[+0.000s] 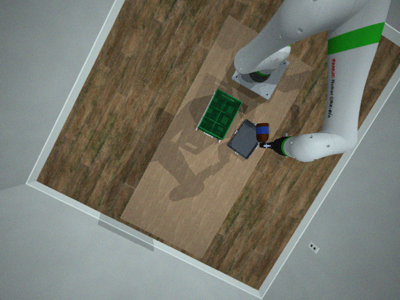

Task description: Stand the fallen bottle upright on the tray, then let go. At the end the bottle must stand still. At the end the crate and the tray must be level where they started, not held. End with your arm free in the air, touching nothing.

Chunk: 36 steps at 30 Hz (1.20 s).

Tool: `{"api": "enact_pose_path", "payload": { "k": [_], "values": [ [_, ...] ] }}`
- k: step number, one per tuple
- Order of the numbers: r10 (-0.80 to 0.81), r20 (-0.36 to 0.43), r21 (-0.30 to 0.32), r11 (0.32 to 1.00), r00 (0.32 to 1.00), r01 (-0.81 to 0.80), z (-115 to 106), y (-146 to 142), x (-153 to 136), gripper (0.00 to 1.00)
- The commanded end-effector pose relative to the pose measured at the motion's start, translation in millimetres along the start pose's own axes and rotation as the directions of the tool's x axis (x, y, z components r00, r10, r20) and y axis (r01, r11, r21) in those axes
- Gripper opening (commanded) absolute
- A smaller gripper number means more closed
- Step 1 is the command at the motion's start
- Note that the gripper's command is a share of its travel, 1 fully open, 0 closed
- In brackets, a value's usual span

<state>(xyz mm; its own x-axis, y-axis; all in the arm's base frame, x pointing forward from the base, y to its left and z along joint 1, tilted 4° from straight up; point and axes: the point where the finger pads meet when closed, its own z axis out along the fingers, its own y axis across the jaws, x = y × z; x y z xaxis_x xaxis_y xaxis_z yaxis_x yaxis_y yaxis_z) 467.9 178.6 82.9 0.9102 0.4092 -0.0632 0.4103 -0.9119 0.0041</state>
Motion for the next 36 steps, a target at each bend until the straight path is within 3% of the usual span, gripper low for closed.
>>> {"api": "enact_pose_path", "payload": {
  "k": [1,18,36],
  "values": [
    [0.000,0.000,0.000,1.000,1.000,0.000,-0.2,0.0,0.2,0.00],
    [0.015,0.000,0.000,1.000,1.000,-0.015,-0.2,0.0,0.2,0.00],
    [0.228,0.000,0.000,0.974,0.974,-0.228,-0.2,0.0,0.2,0.00]
  ]
}}
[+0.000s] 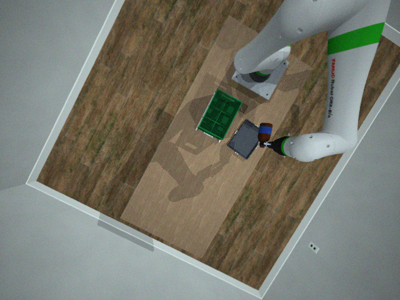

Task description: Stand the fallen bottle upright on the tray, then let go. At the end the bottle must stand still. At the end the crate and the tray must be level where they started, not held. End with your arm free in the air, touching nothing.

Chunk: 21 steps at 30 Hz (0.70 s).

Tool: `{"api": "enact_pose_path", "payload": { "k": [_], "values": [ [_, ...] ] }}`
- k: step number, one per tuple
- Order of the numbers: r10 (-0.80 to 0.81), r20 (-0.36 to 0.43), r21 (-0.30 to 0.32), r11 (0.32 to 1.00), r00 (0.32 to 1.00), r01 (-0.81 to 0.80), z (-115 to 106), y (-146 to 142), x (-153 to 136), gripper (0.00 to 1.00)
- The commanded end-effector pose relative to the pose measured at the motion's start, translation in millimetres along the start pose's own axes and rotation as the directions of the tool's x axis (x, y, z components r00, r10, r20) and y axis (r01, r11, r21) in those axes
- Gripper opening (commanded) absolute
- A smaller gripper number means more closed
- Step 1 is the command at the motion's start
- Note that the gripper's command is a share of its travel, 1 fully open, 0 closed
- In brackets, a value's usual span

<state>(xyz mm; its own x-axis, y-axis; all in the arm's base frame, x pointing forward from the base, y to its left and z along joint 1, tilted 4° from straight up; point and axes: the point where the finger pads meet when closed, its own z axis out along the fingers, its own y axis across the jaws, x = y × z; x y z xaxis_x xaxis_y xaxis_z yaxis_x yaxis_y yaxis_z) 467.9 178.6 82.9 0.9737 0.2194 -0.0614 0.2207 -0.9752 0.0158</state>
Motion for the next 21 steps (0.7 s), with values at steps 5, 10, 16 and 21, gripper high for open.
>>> {"api": "enact_pose_path", "payload": {
  "k": [5,10,16,21],
  "values": [
    [0.059,-0.001,-0.001,0.998,0.998,-0.059,-0.2,0.0,0.2,0.00],
    [0.061,-0.001,-0.001,0.998,0.998,-0.061,-0.2,0.0,0.2,0.00],
    [0.061,-0.001,-0.001,0.998,0.998,-0.061,-0.2,0.0,0.2,0.00],
    [0.061,-0.001,-0.001,0.998,0.998,-0.061,-0.2,0.0,0.2,0.00]
  ]
}}
